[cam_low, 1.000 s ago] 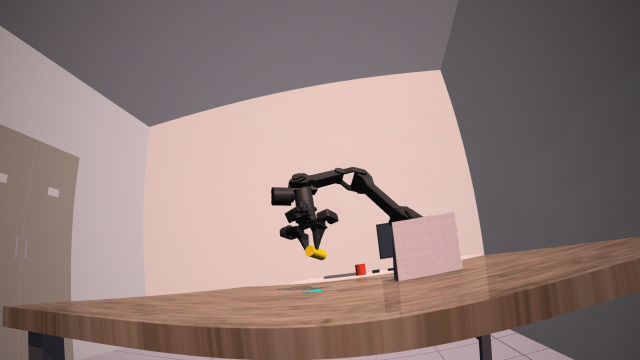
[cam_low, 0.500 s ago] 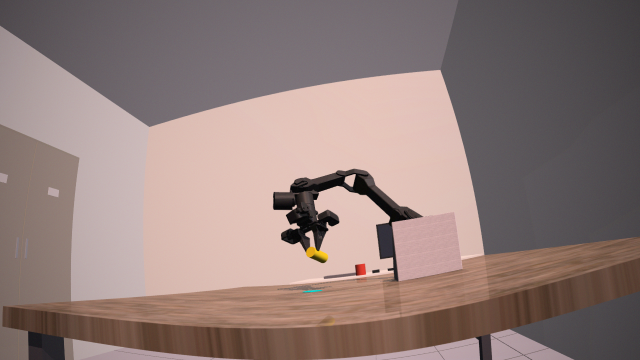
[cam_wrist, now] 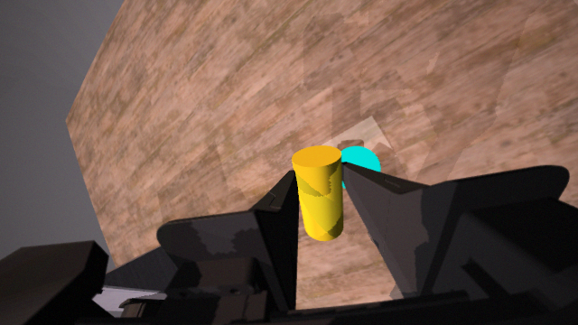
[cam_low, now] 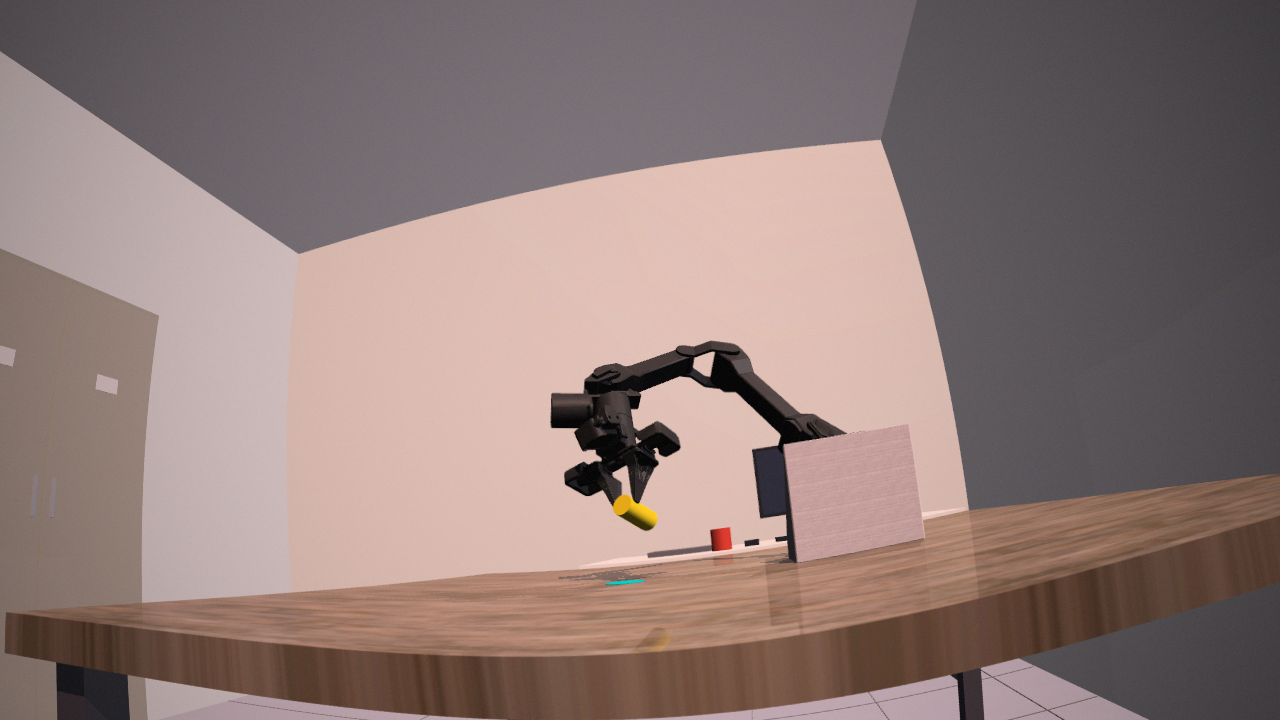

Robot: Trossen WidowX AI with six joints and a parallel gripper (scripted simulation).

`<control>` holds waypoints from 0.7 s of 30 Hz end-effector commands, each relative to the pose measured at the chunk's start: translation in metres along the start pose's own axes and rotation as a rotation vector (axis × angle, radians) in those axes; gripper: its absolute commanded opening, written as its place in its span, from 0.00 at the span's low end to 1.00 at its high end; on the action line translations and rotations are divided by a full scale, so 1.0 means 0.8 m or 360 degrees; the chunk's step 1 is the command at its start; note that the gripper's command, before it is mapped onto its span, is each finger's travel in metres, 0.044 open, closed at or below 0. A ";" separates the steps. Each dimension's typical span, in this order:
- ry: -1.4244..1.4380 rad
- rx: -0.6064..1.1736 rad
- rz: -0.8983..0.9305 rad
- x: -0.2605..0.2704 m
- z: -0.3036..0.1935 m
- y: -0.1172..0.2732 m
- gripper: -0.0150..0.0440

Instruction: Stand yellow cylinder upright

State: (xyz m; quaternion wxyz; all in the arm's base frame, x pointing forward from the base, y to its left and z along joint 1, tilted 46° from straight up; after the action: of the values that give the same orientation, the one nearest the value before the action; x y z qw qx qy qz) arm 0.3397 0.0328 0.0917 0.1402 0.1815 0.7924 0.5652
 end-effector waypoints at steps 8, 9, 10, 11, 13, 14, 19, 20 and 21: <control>0.0010 -0.0140 0.0023 -0.001 -0.010 -0.002 0.43; 0.0010 -0.0152 0.0025 -0.001 -0.011 -0.003 0.43; 0.0011 -0.0164 0.0027 -0.001 -0.011 -0.003 0.43; 0.0012 -0.0176 0.0028 -0.002 -0.012 -0.003 0.43; 0.0014 -0.0199 0.0031 -0.002 -0.014 -0.004 0.43; 0.0015 -0.0211 0.0032 -0.002 -0.015 -0.004 0.43; 0.0019 -0.0270 0.0037 -0.002 -0.019 -0.006 0.43; 0.0020 -0.0282 0.0038 -0.002 -0.020 -0.006 0.43; 0.0021 -0.0294 0.0039 -0.002 -0.021 -0.006 0.43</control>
State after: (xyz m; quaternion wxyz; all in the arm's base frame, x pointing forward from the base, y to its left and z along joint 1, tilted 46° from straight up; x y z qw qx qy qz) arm 0.3344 0.0182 0.0912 0.1432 0.1775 0.7449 0.6270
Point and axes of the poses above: the point midway between the two fingers, 35 mm back from their tips, its own y axis back along the fingers, its own x axis across the jaws, z = x × y, the point moved 9 cm from there along y, back along the fingers, and after that the axes turned 9 degrees about y, right-handed, at the moved point
